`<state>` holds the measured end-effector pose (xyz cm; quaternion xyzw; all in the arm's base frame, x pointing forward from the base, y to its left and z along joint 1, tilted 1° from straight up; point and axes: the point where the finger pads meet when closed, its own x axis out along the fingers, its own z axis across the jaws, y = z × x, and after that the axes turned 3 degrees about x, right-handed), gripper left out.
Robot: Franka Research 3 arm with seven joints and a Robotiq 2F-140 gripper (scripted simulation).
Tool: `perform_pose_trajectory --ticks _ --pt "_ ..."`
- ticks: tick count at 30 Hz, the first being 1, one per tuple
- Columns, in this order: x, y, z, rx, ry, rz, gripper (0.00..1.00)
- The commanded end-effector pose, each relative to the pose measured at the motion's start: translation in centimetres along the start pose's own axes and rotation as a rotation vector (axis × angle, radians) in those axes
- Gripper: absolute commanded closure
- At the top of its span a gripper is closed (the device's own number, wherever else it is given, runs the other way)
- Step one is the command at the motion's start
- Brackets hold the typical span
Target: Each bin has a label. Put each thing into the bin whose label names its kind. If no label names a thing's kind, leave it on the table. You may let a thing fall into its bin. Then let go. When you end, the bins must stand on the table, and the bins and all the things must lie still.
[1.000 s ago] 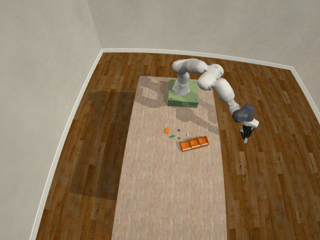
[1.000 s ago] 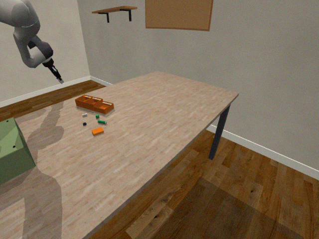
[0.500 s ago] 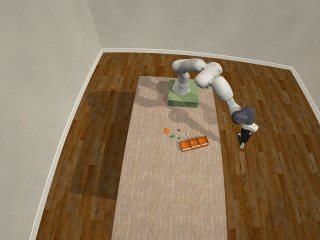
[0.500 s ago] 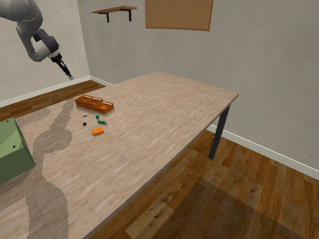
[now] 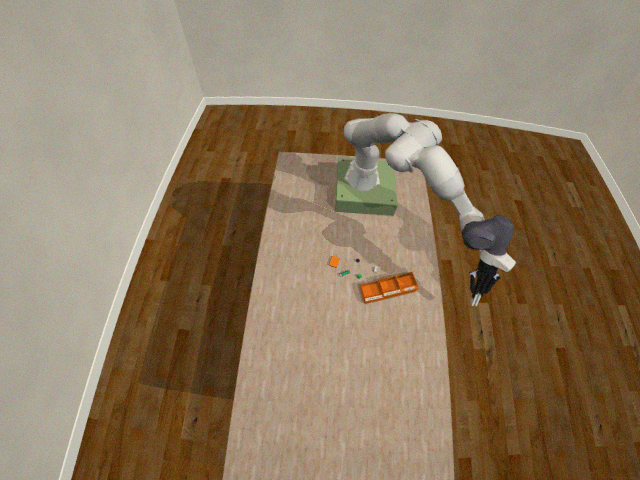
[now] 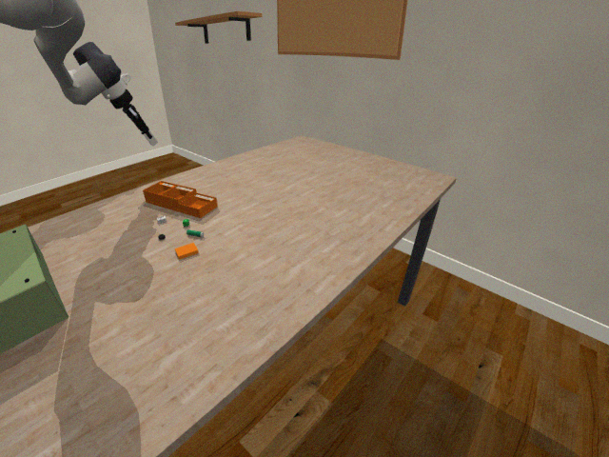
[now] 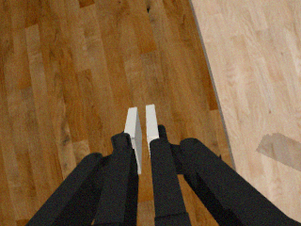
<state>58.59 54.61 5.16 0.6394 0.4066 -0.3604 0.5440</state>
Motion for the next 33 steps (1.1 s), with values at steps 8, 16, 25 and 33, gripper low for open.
perform_pose_trajectory --ticks 8,16,25,33 --pt "-1.7 4.6 4.8 0.014 -0.062 0.004 0.95" --pt "-3.2 7.8 8.4 0.083 -0.147 0.014 0.95" --pt "-5.2 11.1 12.8 0.157 -0.223 0.011 0.95" --pt "-6.7 13.2 15.7 0.157 -0.223 0.011 0.95"
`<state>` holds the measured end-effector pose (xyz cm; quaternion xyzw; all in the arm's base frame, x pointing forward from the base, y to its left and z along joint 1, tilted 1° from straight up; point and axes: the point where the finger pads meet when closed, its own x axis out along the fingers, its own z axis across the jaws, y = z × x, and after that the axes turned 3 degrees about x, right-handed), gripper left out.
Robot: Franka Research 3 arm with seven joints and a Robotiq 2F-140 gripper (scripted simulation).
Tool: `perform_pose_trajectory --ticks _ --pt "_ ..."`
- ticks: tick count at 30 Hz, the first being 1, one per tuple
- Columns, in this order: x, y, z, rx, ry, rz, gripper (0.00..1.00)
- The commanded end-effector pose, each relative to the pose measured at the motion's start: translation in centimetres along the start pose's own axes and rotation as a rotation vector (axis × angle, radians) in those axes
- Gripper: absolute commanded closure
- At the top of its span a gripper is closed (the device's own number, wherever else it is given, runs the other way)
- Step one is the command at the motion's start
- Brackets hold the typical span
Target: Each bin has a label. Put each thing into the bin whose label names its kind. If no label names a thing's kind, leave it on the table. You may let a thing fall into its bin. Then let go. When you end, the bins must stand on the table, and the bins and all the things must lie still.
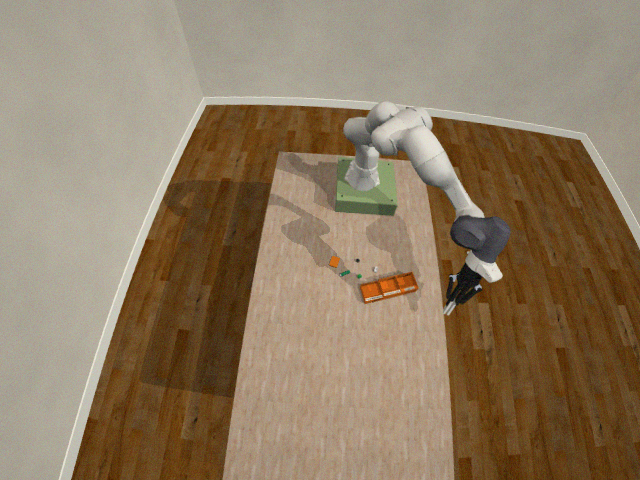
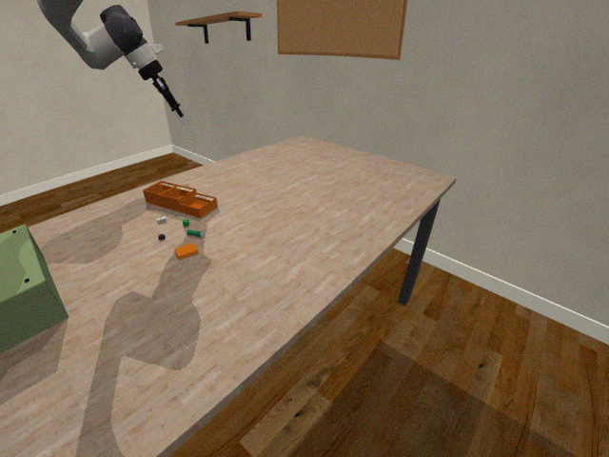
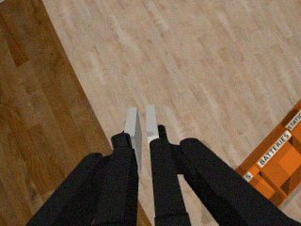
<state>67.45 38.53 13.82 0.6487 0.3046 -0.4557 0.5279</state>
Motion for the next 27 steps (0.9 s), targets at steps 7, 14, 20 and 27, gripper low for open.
perform_pose_trajectory --ticks 7,14,20,27 --pt "-1.8 4.1 5.7 0.047 -0.078 -0.023 0.95" --pt "-3.0 5.9 8.5 0.121 -0.134 -0.049 0.95" --pt "-4.5 7.9 11.8 0.121 -0.134 -0.049 0.95" --pt "-6.3 9.5 15.2 0.194 -0.179 -0.084 0.95"
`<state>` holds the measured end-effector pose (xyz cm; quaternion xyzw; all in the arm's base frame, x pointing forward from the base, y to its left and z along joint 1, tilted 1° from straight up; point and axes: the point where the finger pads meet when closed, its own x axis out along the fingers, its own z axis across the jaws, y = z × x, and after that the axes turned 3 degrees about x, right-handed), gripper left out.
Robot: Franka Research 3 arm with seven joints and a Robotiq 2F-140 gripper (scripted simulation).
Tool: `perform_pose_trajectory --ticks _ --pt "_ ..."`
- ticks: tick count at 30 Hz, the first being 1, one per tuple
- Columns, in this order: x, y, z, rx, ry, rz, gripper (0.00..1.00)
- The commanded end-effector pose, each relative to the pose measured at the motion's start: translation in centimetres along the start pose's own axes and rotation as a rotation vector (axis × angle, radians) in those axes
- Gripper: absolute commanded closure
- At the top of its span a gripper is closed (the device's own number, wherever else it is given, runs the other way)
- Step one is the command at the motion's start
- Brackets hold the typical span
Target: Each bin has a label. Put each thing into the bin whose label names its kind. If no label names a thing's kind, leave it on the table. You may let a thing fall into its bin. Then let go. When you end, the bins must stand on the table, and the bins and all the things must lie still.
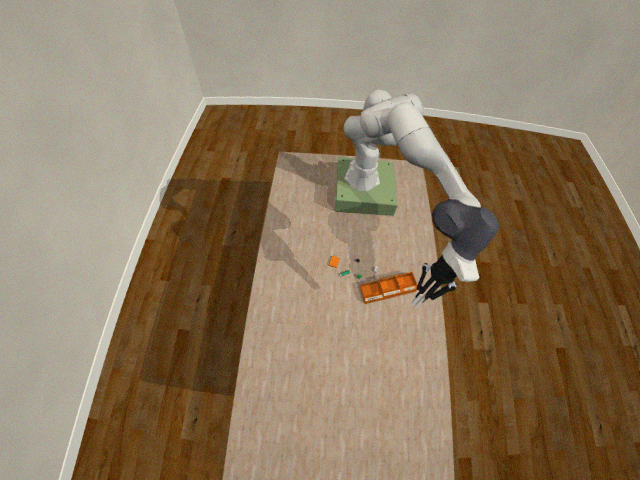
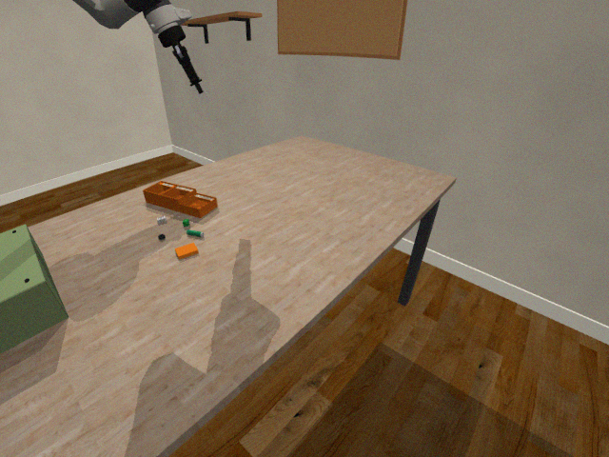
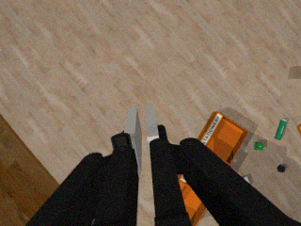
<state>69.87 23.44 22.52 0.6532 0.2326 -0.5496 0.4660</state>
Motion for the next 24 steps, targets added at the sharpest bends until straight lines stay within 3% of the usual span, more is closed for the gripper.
perform_pose_trajectory --ticks 1,11,13,15,23,24 --pt "-0.3 0.2 1.6 -0.015 -0.025 -0.021 0.95" --pt "-3.3 3.7 8.0 0.054 -0.058 -0.066 0.95" --pt "-3.3 3.7 8.1 0.054 -0.058 -0.066 0.95" --pt "-4.1 4.2 9.5 0.119 -0.079 -0.119 0.95" --pt "-5.9 5.4 12.8 0.119 -0.079 -0.119 0.95" --pt "-6.3 5.6 13.5 0.154 -0.083 -0.153 0.95"
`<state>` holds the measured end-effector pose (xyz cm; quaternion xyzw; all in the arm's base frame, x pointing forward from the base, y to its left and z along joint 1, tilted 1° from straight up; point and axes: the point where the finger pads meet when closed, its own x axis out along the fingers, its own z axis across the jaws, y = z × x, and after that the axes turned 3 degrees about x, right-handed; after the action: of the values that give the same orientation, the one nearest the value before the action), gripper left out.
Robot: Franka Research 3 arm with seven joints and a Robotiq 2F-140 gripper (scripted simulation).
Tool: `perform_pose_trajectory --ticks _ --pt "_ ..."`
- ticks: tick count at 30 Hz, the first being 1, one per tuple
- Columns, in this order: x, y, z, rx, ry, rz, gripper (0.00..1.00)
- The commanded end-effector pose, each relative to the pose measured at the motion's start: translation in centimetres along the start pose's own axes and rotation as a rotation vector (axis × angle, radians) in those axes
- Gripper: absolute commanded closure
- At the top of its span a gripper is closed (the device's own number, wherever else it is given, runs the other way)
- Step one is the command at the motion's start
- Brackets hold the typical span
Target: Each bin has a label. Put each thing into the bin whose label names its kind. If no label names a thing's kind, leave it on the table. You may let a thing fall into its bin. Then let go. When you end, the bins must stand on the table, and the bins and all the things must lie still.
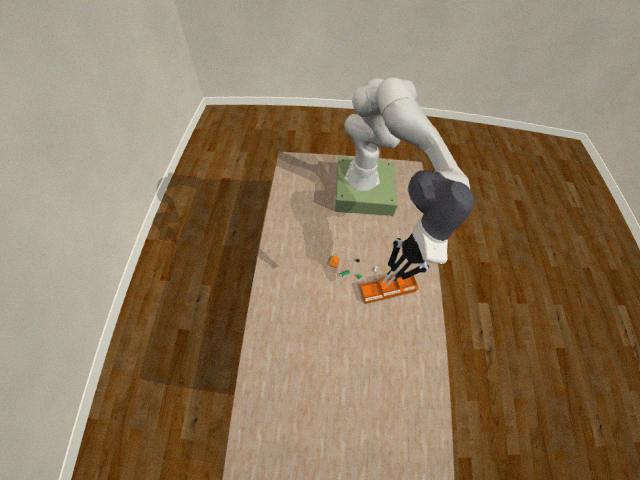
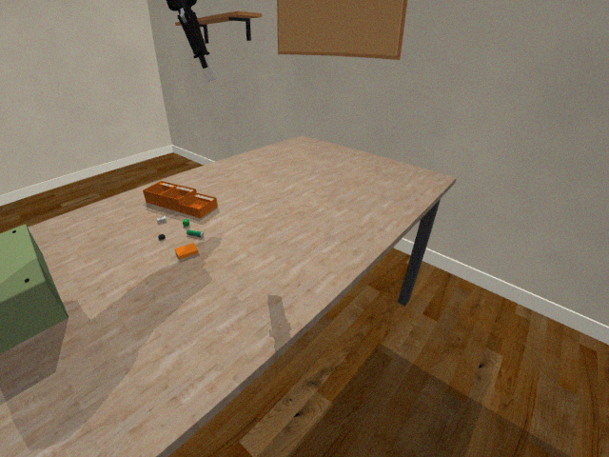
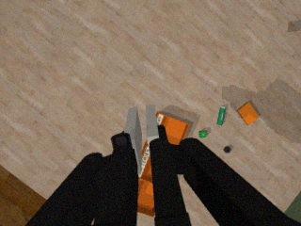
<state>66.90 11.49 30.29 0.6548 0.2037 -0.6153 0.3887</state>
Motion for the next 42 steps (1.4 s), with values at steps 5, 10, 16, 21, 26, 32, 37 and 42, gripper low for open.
perform_pose_trajectory --ticks 5,10,16,21,26,32,37,42 --pt "-2.5 1.0 4.9 0.011 -0.015 -0.068 0.95" --pt "-3.5 1.4 6.5 0.062 -0.01 -0.132 0.95" --pt "-5.3 1.9 9.3 0.062 -0.01 -0.132 0.95" --pt "-7.3 2.0 12.0 0.105 0.009 -0.199 0.95" --pt "-8.7 2.0 13.9 0.126 0.029 -0.24 0.95" --pt "-10.7 1.7 16.5 0.139 0.042 -0.265 0.95" --pt "-9.5 1.2 16.4 0.057 0.054 -0.266 0.95" --pt "-6.8 0.2 15.8 -0.022 0.065 -0.266 0.95"
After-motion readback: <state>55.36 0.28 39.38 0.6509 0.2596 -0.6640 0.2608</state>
